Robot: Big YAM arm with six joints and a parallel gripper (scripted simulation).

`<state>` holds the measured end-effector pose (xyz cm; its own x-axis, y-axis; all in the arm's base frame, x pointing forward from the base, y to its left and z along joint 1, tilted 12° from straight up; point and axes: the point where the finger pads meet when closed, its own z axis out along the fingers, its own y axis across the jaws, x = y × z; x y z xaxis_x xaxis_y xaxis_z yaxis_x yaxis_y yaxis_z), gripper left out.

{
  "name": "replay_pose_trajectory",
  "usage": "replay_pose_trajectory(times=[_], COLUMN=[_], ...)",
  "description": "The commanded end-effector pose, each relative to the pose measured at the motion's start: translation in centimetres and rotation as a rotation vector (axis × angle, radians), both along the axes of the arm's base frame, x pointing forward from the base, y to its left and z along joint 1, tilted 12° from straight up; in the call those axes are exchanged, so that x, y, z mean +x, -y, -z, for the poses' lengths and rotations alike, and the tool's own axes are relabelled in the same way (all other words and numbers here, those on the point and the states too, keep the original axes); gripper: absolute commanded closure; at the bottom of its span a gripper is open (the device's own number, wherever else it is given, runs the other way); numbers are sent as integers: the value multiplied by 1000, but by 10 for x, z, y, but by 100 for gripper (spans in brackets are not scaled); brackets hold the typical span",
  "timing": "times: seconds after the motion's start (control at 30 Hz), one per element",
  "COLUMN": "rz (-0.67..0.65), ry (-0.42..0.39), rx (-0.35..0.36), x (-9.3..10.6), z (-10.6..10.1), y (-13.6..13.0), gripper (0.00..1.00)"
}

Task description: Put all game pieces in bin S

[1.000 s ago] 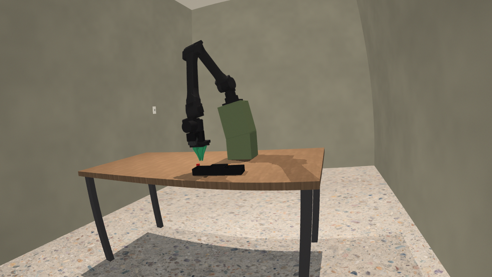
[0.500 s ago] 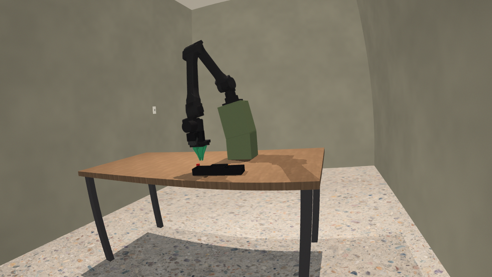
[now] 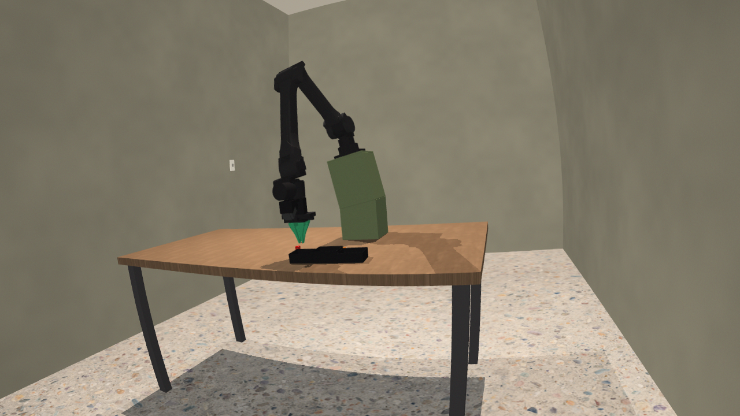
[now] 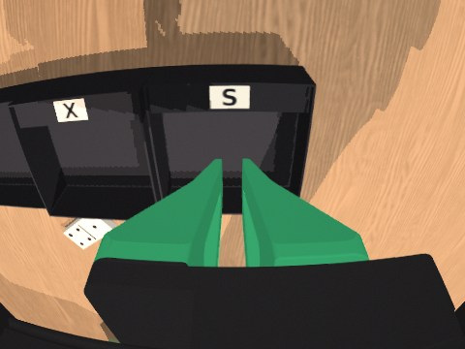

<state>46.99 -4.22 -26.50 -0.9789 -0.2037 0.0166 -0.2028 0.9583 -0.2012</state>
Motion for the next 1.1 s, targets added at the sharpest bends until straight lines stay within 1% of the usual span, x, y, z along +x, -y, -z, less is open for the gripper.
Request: replay_pose_trajectory(times=[0.0, 0.33, 0.4, 0.47, 0.53, 0.57, 0.6, 1.07], rz=[-1, -1, -1, -3, -3, -2, -1, 0], ry=[23, 21, 21, 21, 22, 33, 37, 21], rx=[3, 3, 3, 3, 3, 2, 2, 3], x=[14, 13, 13, 13, 14, 19, 21, 11], z=[11, 38, 38, 42, 41, 34, 33, 43], y=[7, 13, 13, 12, 13, 13, 14, 15], gripper=[91, 91, 91, 91, 91, 91, 91, 91])
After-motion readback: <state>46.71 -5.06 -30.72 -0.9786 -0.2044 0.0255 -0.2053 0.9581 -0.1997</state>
